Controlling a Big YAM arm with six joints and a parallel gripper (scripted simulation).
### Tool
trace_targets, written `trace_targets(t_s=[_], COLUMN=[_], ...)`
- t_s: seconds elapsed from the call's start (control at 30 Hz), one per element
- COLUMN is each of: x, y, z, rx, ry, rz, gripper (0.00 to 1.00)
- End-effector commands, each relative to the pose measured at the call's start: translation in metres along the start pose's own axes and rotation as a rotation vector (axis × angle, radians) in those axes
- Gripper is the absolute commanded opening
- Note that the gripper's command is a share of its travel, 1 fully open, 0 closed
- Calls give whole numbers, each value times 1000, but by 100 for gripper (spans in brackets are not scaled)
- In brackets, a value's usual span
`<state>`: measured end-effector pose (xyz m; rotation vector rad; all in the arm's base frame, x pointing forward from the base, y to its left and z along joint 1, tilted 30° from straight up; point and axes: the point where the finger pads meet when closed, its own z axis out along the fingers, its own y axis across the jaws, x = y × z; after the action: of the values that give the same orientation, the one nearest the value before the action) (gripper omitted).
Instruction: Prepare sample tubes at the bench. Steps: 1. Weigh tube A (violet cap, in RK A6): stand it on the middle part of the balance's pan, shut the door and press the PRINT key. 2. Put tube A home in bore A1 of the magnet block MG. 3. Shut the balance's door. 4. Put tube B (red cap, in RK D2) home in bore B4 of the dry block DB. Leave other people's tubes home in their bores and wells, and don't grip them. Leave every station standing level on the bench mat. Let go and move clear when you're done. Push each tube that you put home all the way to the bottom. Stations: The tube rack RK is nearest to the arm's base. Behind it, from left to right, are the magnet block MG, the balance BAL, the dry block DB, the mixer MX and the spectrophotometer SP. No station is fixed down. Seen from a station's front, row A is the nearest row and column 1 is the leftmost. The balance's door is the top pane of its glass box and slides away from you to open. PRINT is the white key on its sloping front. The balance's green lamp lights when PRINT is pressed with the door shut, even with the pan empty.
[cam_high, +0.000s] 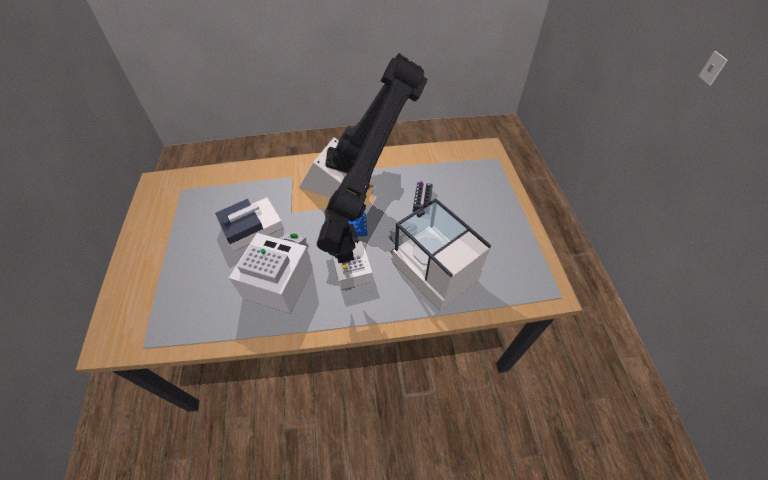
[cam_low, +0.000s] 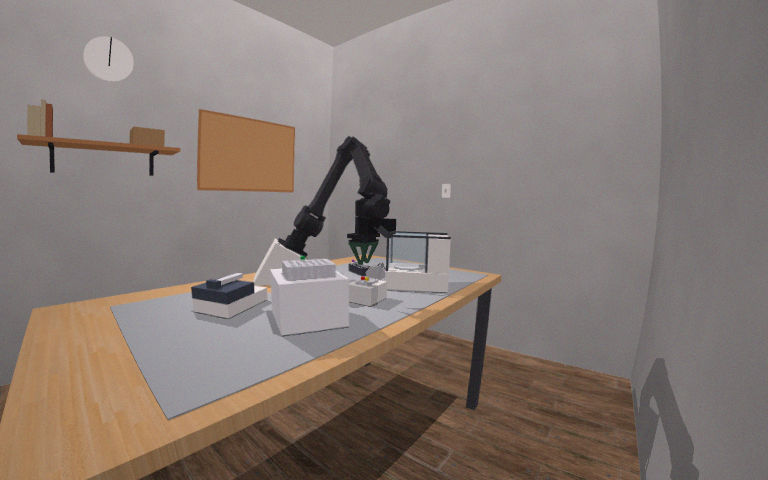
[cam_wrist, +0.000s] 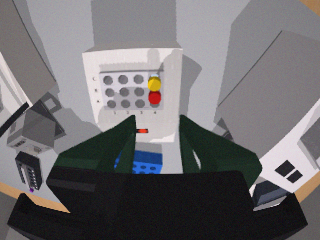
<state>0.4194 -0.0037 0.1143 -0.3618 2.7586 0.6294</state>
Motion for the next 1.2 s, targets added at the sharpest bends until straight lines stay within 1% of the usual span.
trace_targets(t_s=[0.0,0.1,0.2,0.33,1.17], x=[-3,2,0,3,1], y=[4,7,8,9,7], z=[-5,-4,-6,-5,-4], rx=[-3,-5,-2,-4,-5], ry=[1,5,-1,3,5], rz=[-18,-14,-18,-16,-15], gripper=[36,36,36,36,36])
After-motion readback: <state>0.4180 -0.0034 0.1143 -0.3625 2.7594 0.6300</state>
